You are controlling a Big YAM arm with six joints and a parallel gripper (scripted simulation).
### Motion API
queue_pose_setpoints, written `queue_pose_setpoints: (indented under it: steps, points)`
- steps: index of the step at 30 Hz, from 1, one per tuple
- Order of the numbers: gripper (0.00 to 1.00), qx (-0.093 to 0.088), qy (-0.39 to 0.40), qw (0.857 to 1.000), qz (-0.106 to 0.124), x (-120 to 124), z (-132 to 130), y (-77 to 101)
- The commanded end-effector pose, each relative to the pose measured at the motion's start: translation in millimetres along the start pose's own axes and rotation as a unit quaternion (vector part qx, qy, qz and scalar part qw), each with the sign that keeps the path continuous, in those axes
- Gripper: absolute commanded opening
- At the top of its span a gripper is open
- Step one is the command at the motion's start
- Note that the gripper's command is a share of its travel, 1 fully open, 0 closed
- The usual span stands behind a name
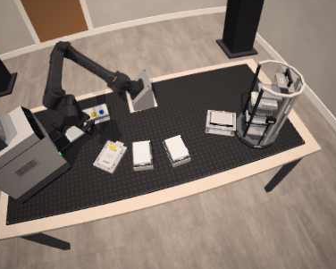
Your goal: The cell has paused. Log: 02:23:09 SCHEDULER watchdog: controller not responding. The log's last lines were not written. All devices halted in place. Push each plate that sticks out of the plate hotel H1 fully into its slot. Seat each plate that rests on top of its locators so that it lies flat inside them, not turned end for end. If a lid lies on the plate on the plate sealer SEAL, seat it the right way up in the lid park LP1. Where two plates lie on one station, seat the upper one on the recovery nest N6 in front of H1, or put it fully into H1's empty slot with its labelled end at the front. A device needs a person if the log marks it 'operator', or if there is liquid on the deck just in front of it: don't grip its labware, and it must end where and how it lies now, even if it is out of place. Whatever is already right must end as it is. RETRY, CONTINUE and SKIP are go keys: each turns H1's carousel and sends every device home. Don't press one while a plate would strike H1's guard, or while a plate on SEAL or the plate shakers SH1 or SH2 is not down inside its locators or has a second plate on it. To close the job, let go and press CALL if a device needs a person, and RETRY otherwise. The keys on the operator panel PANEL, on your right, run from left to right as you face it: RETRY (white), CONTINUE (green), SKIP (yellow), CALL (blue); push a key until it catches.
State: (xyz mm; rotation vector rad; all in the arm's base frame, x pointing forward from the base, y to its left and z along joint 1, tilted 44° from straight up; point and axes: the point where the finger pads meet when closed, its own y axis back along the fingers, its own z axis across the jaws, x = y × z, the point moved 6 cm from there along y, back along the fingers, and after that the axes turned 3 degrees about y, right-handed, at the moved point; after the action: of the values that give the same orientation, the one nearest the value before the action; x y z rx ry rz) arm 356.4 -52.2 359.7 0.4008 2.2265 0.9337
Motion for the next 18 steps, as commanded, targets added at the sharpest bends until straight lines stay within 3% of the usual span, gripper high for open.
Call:
queue_pose_setpoints:
  steps: [1,4,18]
  points:
    - [1.00,0.007,-0.083,0.997,0.004,2,-21,-2.3]
    - [1.00,0.008,-0.124,0.992,0.004,4,-30,-2.2]
    - [1.00,0.004,-0.116,0.993,0.002,11,-68,-1.8]
